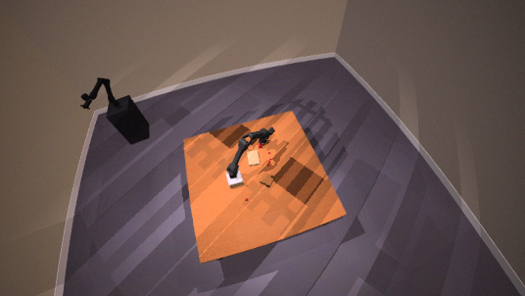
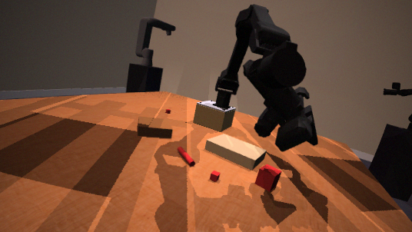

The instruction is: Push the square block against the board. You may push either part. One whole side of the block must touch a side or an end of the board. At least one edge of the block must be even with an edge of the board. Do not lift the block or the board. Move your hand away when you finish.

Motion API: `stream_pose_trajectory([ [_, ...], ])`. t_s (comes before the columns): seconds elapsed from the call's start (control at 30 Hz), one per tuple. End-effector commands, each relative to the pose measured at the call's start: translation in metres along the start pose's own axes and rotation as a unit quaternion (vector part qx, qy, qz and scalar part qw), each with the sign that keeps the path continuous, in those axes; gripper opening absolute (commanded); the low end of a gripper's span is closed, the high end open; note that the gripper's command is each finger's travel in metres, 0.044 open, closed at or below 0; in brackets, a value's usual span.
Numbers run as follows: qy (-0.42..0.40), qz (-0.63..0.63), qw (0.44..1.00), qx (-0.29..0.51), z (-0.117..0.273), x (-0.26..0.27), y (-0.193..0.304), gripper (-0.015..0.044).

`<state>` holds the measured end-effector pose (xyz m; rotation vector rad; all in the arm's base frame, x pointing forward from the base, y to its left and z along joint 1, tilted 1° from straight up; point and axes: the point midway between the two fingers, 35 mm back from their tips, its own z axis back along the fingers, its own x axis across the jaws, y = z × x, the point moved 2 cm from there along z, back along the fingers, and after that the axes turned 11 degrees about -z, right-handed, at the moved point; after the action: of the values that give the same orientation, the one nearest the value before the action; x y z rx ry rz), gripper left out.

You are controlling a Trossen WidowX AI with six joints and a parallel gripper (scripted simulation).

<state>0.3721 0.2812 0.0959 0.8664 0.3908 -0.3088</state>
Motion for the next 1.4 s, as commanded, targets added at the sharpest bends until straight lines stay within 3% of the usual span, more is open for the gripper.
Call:
stream_pose_trajectory([
  [0.0,-0.054,0.048,0.997,-0.019,0.028,0.023,-0.018,0.0],
  [0.4,-0.165,0.181,0.962,-0.117,0.114,0.078,-0.088,0.0],
  [0.7,-0.2,0.264,0.916,-0.228,0.185,0.098,-0.154,0.0],
  [0.97,-0.184,0.323,0.865,-0.337,0.248,0.097,-0.221,0.0],
  [1.37,-0.092,0.378,0.802,-0.453,0.319,0.068,-0.31,0.0],
])
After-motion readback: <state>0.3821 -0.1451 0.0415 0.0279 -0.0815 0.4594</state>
